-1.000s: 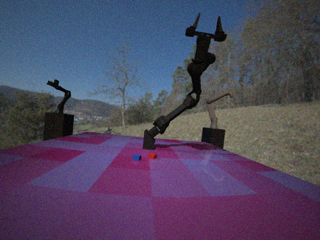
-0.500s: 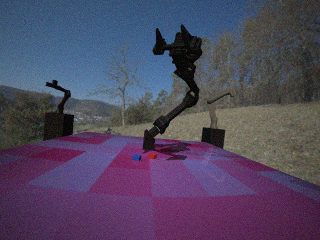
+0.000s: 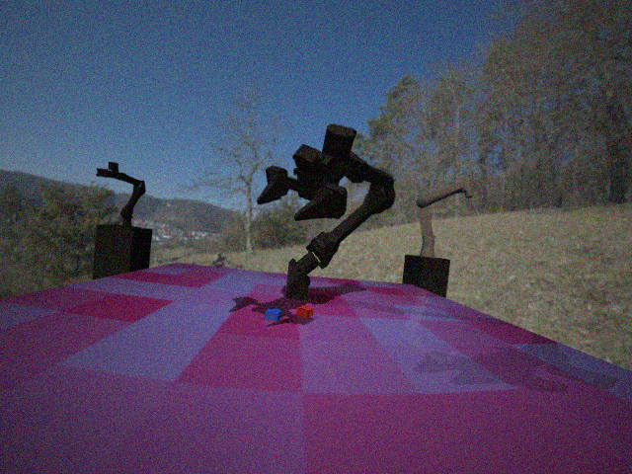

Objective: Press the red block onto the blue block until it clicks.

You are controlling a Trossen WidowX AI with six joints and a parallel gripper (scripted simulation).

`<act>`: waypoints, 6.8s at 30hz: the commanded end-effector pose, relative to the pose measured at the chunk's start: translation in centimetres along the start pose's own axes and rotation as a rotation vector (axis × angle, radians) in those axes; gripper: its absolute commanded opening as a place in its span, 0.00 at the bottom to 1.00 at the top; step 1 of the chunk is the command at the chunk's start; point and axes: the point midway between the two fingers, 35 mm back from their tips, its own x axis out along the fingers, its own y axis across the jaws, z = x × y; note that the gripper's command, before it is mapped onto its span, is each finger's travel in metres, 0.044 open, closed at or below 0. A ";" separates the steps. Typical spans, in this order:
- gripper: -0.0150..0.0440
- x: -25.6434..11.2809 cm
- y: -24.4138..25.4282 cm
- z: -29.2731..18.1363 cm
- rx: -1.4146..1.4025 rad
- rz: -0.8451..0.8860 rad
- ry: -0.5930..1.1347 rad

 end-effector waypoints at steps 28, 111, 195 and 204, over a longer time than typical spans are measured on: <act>1.00 -1.1 2.4 -24.6 0.115 0.283 0.874; 0.25 -4.6 0.0 -18.8 0.071 0.296 0.866; 0.63 6.9 -0.8 -22.5 -0.143 0.396 0.825; 0.63 5.8 -1.5 -20.5 -0.143 0.392 0.823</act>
